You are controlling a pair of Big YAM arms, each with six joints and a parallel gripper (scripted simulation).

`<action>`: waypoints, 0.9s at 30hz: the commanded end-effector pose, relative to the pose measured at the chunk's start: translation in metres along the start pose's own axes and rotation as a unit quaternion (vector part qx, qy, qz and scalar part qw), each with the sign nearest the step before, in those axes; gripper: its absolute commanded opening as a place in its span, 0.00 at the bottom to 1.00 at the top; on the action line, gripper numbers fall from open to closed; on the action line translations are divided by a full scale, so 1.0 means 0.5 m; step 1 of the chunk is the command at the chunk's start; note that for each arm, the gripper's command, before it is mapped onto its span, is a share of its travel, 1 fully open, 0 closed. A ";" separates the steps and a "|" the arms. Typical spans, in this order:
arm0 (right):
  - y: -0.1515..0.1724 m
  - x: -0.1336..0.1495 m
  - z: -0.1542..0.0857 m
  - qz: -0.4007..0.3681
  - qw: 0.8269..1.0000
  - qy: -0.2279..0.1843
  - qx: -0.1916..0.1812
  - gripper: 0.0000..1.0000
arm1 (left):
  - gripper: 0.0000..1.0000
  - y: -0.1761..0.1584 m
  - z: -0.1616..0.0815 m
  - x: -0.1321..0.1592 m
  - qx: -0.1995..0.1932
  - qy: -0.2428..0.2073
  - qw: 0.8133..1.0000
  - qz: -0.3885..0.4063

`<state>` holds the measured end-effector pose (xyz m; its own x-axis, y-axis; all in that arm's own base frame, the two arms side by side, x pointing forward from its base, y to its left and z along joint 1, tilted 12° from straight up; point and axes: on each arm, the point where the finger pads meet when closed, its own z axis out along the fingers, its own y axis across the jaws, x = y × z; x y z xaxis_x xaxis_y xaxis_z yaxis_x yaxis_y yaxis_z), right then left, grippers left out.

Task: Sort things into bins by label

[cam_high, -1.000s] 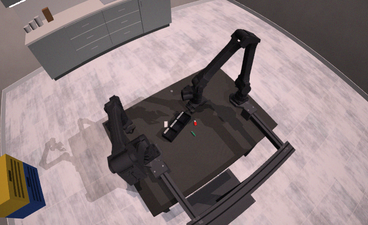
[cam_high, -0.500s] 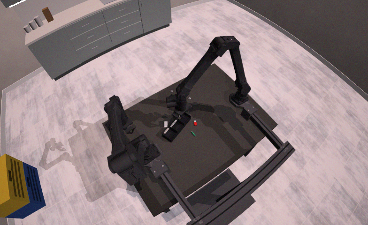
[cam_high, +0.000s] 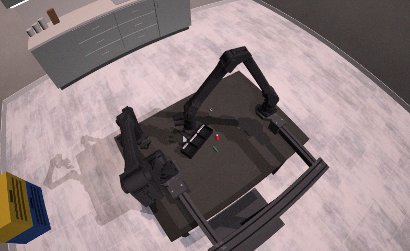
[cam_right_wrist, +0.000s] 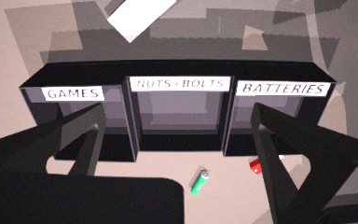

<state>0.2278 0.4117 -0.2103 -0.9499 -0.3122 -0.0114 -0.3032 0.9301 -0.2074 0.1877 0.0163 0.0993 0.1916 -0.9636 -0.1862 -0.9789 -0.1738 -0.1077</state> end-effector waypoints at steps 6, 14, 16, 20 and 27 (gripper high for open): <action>0.027 -0.037 -0.030 0.002 1.000 -0.016 -0.016 1.00 | 1.00 -0.006 -0.001 -0.001 0.008 0.003 1.000 0.001; 0.016 -0.016 -0.021 -0.001 1.000 -0.008 -0.008 1.00 | 1.00 -0.006 -0.001 -0.001 0.008 0.003 1.000 0.001; 0.016 -0.016 -0.021 -0.001 1.000 -0.008 -0.008 1.00 | 1.00 -0.006 -0.001 -0.001 0.008 0.003 1.000 0.001; 0.016 -0.016 -0.021 -0.001 1.000 -0.008 -0.008 1.00 | 1.00 -0.006 -0.001 -0.001 0.008 0.003 1.000 0.001; 0.015 -0.017 -0.022 -0.001 1.000 -0.008 -0.008 1.00 | 1.00 -0.006 -0.001 -0.001 0.008 0.003 1.000 0.001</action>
<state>0.2257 0.4110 -0.2073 -0.9484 -0.3168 -0.0080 -0.3082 0.9278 -0.2105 0.1877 0.0163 0.0993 0.1916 -0.9636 -0.1862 -0.9789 -0.1738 -0.1077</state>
